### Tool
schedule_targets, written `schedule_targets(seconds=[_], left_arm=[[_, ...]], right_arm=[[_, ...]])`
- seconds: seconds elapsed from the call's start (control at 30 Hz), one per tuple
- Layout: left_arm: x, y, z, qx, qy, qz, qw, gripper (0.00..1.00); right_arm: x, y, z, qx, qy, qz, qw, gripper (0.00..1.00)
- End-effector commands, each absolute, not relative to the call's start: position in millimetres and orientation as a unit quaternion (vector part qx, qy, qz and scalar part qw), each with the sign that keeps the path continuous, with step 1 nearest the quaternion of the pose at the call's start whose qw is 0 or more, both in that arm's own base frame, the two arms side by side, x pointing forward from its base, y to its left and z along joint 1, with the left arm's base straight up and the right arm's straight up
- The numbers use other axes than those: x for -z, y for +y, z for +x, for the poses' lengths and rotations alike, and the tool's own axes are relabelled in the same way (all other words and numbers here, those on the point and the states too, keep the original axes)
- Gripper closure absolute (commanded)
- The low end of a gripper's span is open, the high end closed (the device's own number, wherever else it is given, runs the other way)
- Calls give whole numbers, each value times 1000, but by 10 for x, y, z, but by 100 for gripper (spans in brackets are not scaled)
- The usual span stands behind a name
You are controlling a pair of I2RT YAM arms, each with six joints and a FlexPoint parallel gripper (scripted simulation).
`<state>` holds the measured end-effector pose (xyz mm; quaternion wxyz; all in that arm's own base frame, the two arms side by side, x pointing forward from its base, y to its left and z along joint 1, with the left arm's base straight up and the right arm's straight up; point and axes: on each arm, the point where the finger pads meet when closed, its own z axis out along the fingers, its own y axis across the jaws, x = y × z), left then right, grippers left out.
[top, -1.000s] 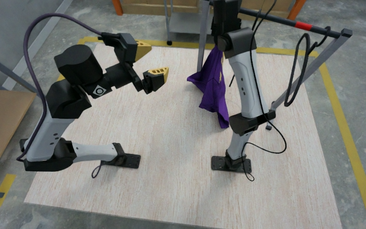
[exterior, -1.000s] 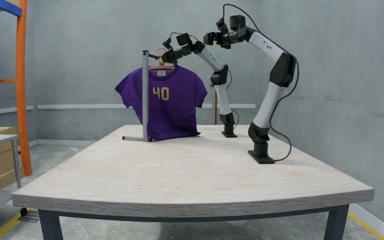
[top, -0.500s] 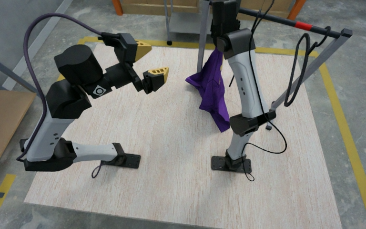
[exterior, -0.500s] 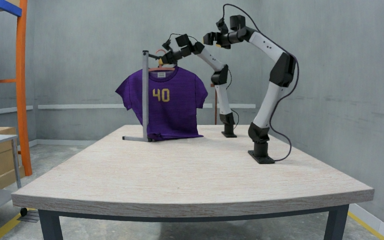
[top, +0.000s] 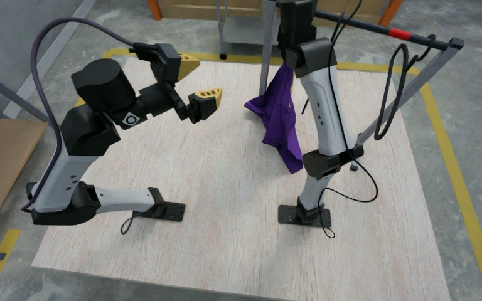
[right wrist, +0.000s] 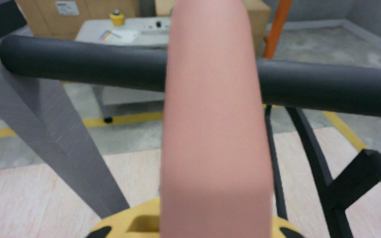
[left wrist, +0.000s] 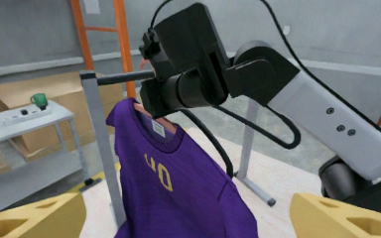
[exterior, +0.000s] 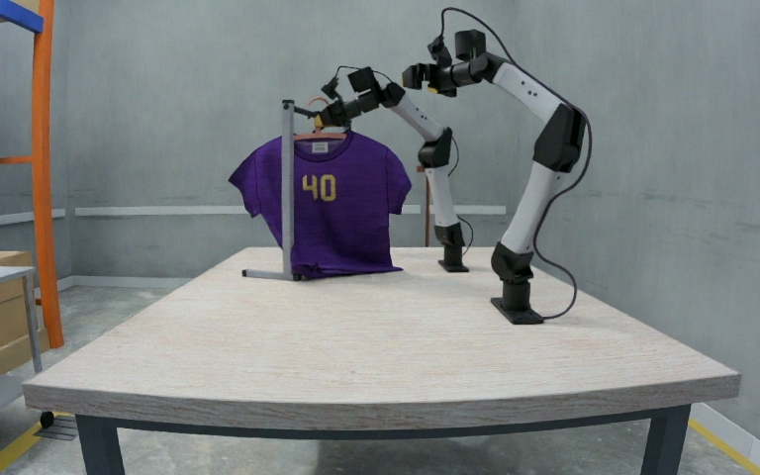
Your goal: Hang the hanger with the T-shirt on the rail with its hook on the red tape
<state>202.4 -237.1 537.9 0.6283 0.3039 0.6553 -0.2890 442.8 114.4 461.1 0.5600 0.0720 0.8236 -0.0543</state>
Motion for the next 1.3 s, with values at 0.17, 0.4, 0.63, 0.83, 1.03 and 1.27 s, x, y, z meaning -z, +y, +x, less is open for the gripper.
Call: schedule_targets(seconds=[0.17,0.4,0.63,0.83,1.03,1.27], left_arm=[[-5455,-2349,1996,294,649,300,635,0],[-5455,-2349,1996,294,649,300,635,0],[-5455,-2349,1996,294,649,300,635,0],[-5455,-2349,1996,294,649,300,635,0],[-5455,-2349,1996,294,649,300,635,0],[-5455,-2349,1996,294,649,300,635,0]], right_arm=[[-4823,1093,4643,38,800,87,592,100],[-4742,1080,4783,42,811,75,578,100],[-4741,1078,4782,43,811,79,579,100],[-4767,1082,4791,41,807,80,583,100],[-4768,1082,4791,41,807,81,583,100],[-4768,1082,4791,41,807,81,583,100]])
